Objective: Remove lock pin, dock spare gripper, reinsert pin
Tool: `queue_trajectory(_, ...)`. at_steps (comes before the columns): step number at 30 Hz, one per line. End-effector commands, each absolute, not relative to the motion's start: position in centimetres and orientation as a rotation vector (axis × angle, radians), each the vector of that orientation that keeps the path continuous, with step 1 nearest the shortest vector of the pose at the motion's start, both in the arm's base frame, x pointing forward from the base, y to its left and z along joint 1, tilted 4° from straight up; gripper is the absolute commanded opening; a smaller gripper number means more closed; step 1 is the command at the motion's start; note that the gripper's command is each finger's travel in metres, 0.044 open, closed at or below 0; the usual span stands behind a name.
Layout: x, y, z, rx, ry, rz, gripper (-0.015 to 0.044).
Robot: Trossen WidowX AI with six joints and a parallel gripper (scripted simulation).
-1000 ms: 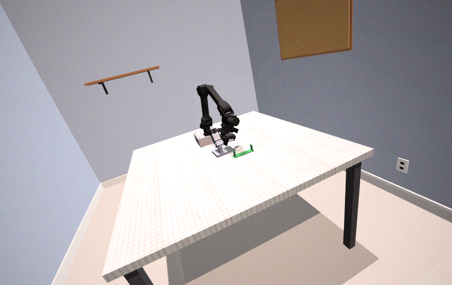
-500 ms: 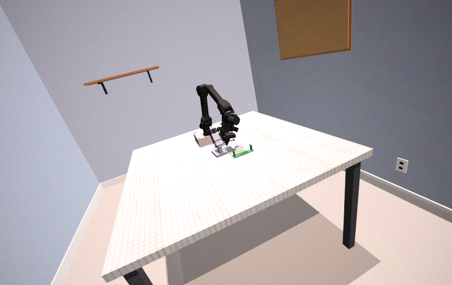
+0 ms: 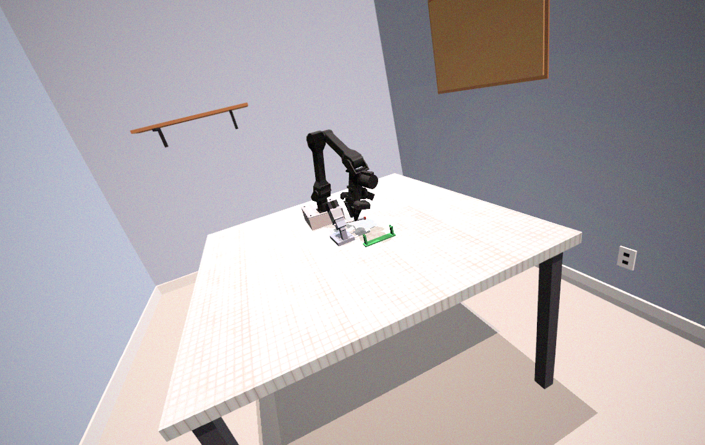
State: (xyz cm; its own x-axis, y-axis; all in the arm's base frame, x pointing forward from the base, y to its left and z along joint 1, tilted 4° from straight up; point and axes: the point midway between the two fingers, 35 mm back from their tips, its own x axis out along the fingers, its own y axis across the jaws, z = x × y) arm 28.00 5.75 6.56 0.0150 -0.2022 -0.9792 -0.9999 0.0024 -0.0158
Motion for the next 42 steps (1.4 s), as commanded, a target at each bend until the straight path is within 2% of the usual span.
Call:
queue_trajectory(1, 28.0, 6.4, 7.4, -1.361, 1.346, 1.091, 0.02)
queue_trajectory(28, 27.4, 9.3, 11.9, -1.369, 1.362, 1.1, 0.02)
queue_trajectory(37, 27.4, 8.8, 11.2, -1.37, 1.363, 1.1, 0.0436)
queue_trajectory(42, 27.4, 8.8, 11.2, -1.37, 1.363, 1.1, 0.044)
